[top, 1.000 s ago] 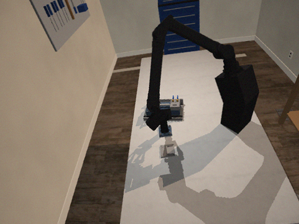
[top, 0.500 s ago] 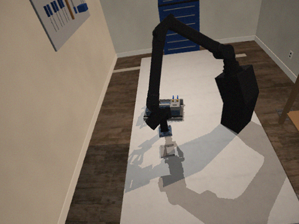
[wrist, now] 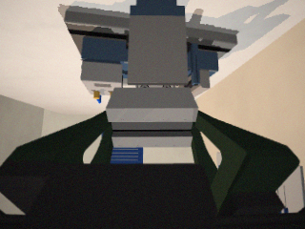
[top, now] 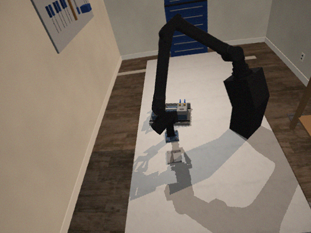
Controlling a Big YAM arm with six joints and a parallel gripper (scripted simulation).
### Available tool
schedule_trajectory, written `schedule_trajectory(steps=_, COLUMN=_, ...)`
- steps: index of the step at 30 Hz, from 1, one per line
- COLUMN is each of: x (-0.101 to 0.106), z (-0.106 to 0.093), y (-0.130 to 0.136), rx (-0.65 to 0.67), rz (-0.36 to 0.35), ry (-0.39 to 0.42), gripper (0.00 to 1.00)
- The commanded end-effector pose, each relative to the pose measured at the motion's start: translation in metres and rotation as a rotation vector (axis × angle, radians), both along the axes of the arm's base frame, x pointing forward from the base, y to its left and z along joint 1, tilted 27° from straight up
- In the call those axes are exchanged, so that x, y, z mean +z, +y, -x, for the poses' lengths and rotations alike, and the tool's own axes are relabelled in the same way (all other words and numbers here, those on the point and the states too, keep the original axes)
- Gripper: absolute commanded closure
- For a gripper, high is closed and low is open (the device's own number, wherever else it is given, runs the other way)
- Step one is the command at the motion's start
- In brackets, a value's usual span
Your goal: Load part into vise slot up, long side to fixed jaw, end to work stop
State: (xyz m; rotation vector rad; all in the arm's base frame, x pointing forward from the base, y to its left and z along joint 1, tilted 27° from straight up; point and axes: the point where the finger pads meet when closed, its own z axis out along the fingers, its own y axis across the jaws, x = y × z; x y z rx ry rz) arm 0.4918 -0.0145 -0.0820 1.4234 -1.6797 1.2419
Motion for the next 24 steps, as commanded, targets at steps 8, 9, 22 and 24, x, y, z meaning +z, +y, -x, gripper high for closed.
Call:
schedule_trajectory(steps=8, x=0.0213, z=-0.0065, y=0.0120, rx=0.012, rz=-0.008, ry=-0.035, gripper=1.00)
schedule_trajectory(steps=9, x=0.0213, z=-0.0064, y=0.0120, rx=0.013, rz=-0.008, ry=-0.035, gripper=1.00)
schedule_trajectory(steps=22, x=0.0214, z=-0.0063, y=0.0117, rx=0.012, rz=-0.008, ry=-0.035, gripper=1.00)
schedule_trajectory(steps=24, x=0.0214, z=-0.0063, y=0.0117, rx=0.012, rz=-0.008, ry=-0.035, gripper=1.00)
